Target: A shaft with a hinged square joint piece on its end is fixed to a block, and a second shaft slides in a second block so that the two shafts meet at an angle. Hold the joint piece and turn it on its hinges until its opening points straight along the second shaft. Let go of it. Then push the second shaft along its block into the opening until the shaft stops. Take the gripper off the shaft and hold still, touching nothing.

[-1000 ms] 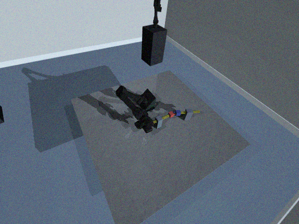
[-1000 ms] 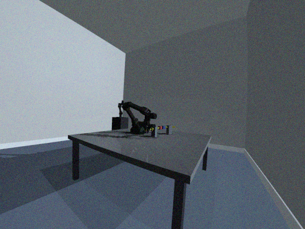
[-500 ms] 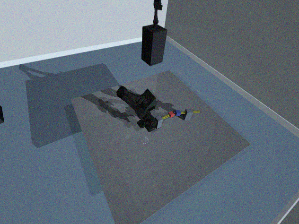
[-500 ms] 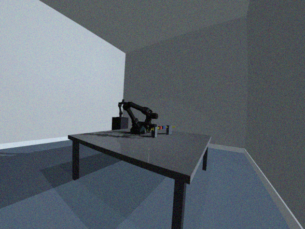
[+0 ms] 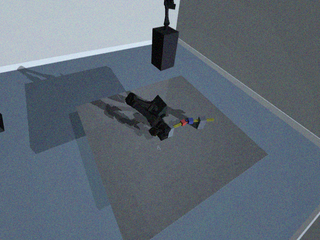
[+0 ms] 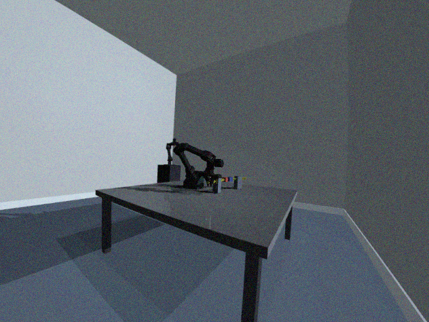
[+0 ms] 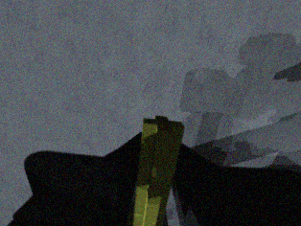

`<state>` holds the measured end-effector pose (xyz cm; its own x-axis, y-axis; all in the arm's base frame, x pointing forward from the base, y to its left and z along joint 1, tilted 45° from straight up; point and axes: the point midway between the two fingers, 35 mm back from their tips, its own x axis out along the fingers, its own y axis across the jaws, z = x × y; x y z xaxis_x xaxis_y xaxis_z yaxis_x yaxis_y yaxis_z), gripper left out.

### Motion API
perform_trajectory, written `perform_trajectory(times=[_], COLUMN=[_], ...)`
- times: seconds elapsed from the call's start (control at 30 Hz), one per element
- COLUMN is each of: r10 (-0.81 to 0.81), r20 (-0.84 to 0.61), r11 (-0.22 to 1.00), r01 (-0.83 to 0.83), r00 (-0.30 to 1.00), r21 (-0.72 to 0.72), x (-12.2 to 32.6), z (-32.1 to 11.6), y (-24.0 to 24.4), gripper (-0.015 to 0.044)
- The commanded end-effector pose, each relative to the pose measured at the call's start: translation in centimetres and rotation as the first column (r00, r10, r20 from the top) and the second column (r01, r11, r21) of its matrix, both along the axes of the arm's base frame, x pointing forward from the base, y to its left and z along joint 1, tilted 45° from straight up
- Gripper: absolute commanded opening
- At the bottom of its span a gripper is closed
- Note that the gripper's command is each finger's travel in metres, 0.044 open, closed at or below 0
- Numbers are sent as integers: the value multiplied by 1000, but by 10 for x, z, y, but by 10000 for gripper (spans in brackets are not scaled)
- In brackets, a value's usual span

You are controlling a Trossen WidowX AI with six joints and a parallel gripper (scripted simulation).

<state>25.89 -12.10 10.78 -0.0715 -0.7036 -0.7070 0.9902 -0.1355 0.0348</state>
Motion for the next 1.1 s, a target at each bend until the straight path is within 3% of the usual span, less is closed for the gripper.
perform_trajectory(times=[0.0,0.2,0.3,0.47,0.93,1.07], r10=[1,1,1,1,1,1], r20=[1,1,1,1,1,1], r11=[1000,1000,1000,1000,1000,1000], r01=[-1,-1,-1,-1,-1,-1], r00=[1000,1000,1000,1000,1000,1000], r21=[1,1,1,1,1,1], x=[0,0,0,0,0,0], z=[0,0,0,0,0,0], y=[0,0,0,0,0,0], gripper=[0,0,67,67,434,440])
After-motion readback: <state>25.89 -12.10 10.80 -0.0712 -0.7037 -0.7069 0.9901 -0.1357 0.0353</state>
